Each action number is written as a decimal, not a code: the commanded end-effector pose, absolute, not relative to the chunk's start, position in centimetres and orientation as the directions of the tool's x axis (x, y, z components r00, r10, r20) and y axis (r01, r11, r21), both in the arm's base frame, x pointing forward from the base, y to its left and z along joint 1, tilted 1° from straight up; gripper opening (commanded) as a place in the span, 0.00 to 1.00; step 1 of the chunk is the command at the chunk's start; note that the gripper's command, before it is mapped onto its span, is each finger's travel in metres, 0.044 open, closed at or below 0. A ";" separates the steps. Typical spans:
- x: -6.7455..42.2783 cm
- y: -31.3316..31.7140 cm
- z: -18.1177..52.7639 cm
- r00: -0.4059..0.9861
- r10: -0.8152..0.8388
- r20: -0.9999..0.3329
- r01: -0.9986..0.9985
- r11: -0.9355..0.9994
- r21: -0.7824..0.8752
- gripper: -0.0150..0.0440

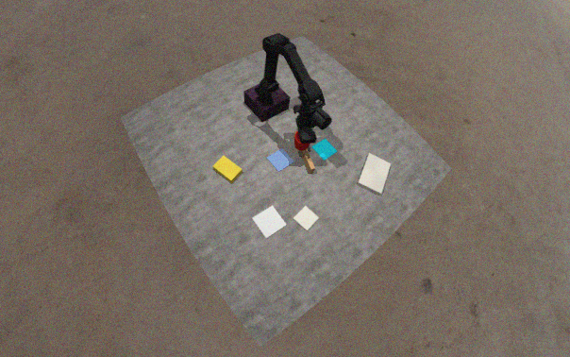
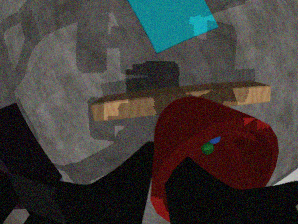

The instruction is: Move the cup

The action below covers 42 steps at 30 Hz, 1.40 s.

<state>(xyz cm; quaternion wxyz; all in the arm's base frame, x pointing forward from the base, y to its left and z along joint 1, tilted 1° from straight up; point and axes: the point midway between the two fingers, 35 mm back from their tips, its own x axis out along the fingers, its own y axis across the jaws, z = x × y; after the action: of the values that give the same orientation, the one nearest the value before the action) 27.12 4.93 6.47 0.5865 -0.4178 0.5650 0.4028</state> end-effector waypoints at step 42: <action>29.0 15.5 7.0 0.039 0.005 -0.999 -0.943 0.331 -0.035 0.25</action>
<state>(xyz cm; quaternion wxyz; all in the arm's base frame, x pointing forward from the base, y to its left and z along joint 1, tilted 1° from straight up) 28.81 14.82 6.93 0.5881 -0.4153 0.5633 0.4054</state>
